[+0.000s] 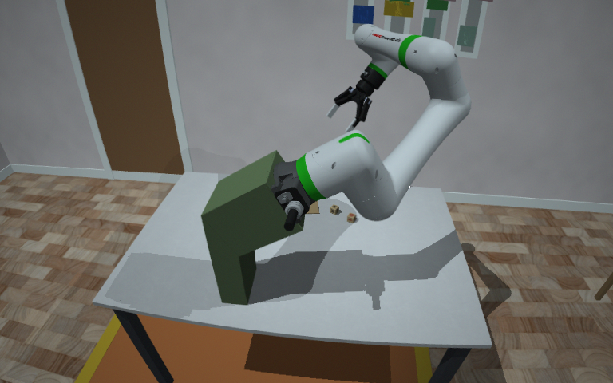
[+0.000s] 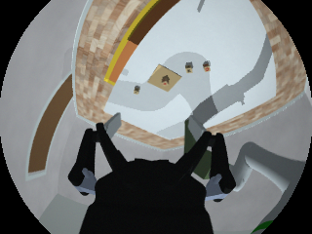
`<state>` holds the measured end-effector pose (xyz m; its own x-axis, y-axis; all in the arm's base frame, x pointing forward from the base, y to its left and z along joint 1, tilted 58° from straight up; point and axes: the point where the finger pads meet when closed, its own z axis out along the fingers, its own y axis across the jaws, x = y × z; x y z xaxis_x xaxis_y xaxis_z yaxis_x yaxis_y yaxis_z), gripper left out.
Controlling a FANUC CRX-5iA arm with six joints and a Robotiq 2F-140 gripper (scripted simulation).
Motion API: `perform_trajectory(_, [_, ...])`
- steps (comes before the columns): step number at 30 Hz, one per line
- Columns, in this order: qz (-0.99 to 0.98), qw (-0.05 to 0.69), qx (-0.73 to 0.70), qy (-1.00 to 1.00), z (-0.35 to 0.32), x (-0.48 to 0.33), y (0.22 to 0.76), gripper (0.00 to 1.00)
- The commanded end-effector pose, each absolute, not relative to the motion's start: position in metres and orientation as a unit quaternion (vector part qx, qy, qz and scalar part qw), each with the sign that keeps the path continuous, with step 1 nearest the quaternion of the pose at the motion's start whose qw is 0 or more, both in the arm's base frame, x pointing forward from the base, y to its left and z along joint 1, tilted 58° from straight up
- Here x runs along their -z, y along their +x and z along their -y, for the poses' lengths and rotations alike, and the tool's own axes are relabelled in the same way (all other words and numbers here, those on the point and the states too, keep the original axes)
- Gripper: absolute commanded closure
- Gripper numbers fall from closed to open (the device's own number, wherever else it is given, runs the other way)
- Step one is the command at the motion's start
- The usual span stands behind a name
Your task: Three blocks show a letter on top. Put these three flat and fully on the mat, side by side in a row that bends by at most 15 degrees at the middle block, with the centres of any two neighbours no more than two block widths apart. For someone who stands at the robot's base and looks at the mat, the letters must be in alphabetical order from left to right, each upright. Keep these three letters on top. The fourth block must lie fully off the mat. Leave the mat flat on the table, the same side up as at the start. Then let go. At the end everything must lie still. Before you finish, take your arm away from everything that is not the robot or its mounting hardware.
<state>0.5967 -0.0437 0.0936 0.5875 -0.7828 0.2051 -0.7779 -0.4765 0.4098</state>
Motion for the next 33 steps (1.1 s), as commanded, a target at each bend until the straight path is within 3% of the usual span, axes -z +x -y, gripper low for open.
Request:
perform_trajectory(1, [0.404,0.203,0.022,0.891,0.038,-0.119,0.587,0.0])
perform_trajectory(33, [0.073,0.029,0.017,0.997,0.007,-0.249,0.517,0.0])
